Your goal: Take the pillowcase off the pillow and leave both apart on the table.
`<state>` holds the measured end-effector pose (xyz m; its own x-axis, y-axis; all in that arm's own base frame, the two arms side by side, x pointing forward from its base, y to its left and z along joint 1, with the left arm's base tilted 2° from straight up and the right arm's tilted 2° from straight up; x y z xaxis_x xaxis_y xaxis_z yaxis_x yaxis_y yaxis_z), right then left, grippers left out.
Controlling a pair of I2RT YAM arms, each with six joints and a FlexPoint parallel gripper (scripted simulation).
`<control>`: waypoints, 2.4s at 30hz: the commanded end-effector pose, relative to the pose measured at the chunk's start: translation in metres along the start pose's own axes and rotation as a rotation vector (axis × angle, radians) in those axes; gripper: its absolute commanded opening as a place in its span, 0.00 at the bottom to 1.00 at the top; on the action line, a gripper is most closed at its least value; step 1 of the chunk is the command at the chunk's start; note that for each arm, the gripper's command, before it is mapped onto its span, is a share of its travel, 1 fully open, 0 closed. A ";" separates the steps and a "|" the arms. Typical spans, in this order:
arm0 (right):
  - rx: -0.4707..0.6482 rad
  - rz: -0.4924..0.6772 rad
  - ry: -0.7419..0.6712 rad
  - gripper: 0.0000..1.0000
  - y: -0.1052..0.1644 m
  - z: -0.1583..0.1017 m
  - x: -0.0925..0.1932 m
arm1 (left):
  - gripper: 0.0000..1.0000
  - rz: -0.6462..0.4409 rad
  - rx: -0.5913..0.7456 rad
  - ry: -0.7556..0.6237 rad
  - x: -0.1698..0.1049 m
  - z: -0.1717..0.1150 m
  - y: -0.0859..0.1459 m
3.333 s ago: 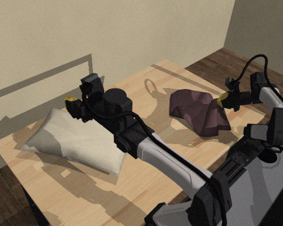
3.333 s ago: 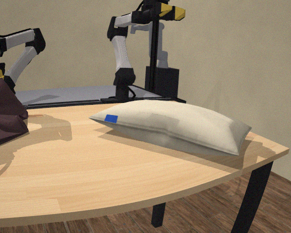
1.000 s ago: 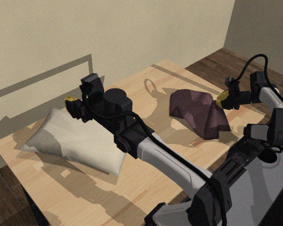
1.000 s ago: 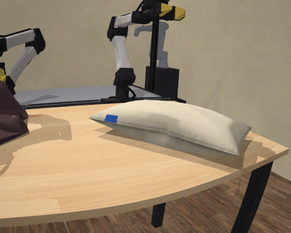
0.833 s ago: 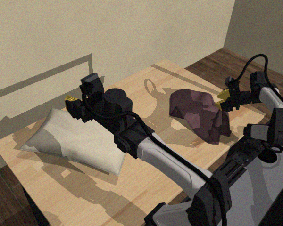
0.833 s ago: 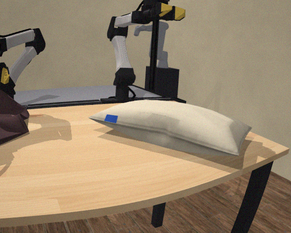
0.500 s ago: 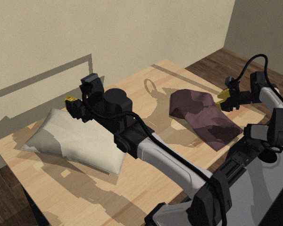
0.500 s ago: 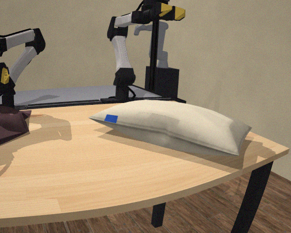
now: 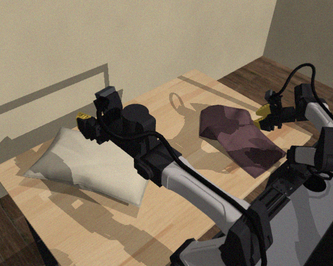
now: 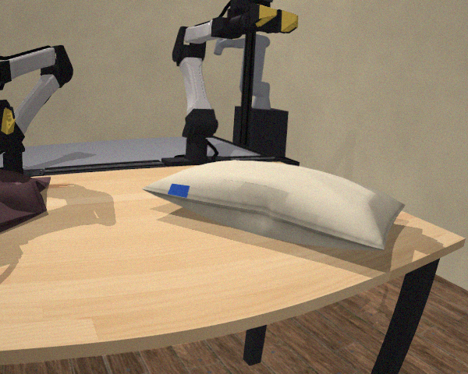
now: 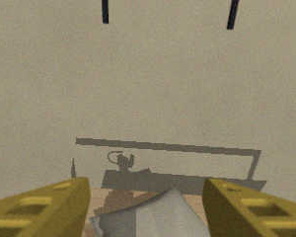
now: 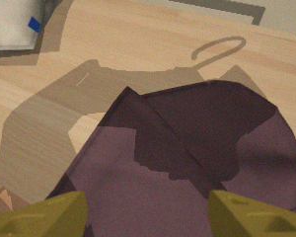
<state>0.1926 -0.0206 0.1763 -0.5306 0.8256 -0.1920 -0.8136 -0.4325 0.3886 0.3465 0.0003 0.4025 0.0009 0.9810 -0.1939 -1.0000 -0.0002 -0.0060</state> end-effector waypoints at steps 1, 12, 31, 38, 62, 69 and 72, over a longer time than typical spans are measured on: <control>0.005 -0.009 -0.004 0.60 0.006 0.010 -0.005 | 0.60 -0.048 -0.083 -0.011 -0.012 0.024 0.000; -0.015 0.000 0.003 0.60 0.012 0.025 -0.006 | 0.60 -0.048 -0.083 -0.011 -0.012 0.024 0.000; -0.017 0.002 0.008 0.60 0.023 0.049 -0.010 | 0.60 -0.048 -0.083 -0.011 -0.012 0.024 0.000; -0.018 0.003 0.012 0.60 0.027 0.056 -0.011 | 0.60 -0.048 -0.083 -0.011 -0.012 0.024 0.000; 0.052 -0.130 0.139 0.60 0.027 0.096 -0.051 | 0.60 -0.049 -0.084 -0.014 -0.013 0.025 0.001; 0.071 -0.156 0.138 0.60 0.016 0.105 -0.058 | 0.60 -0.043 -0.067 -0.013 -0.012 0.023 0.004; 0.045 -0.174 0.177 0.60 0.017 0.121 -0.061 | 0.60 -0.042 -0.067 -0.013 -0.012 0.023 0.005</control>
<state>0.2242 -0.0230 0.2812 -0.5112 0.7953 -0.3259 -0.8340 -0.3674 0.4117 0.3465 0.0003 0.4025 0.0009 0.9812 -0.1932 -1.0000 -0.0002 -0.0060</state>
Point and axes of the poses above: on each arm, the point where the finger pads meet when closed, its own y axis back along the fingers, its own x axis across the jaws, z = x × y, the point moved 3 cm from there along y, back along the fingers, and after that the axes turned 11 degrees about y, right-handed, at the moved point
